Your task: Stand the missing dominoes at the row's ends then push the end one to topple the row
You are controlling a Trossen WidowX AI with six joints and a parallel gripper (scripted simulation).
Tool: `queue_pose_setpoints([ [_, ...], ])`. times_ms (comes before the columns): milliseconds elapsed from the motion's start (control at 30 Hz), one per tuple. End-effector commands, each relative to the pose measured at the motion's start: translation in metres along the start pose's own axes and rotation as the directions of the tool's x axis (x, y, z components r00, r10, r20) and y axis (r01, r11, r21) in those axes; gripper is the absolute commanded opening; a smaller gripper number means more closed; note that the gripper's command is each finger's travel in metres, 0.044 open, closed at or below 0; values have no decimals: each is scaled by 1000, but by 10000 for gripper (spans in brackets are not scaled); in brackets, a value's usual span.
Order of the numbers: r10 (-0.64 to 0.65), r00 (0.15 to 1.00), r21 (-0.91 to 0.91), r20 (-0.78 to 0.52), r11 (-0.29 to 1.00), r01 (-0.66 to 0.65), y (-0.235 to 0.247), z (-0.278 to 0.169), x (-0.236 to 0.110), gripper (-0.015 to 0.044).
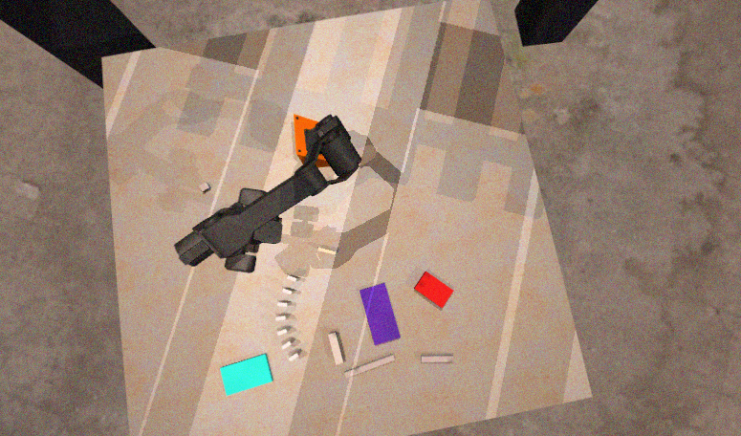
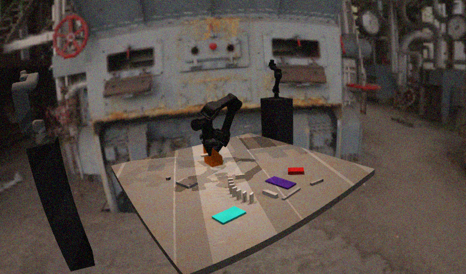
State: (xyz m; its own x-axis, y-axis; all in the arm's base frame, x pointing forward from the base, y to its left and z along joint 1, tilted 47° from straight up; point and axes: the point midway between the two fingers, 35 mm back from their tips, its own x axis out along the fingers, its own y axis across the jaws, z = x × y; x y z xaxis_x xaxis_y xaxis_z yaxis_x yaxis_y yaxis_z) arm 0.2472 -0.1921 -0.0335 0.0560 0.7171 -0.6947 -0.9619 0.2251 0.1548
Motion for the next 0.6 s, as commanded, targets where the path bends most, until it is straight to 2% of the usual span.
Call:
queue_pose_setpoints([
  [0, 7, 1000, 204, -2, 979, -7, 1, -2, -2, 107],
  [133, 7, 1000, 572, -2, 821, -5, 0, -5, -2, 107],
  [300, 7, 1000, 896, -2, 443, -1, 0, -10, -2, 107],
  [467, 7, 1000, 999, -2, -44, 3, 0, -14, -3, 107],
  [567, 7, 1000, 974, -3, -228, 4, 0, -16, -3, 107],
])
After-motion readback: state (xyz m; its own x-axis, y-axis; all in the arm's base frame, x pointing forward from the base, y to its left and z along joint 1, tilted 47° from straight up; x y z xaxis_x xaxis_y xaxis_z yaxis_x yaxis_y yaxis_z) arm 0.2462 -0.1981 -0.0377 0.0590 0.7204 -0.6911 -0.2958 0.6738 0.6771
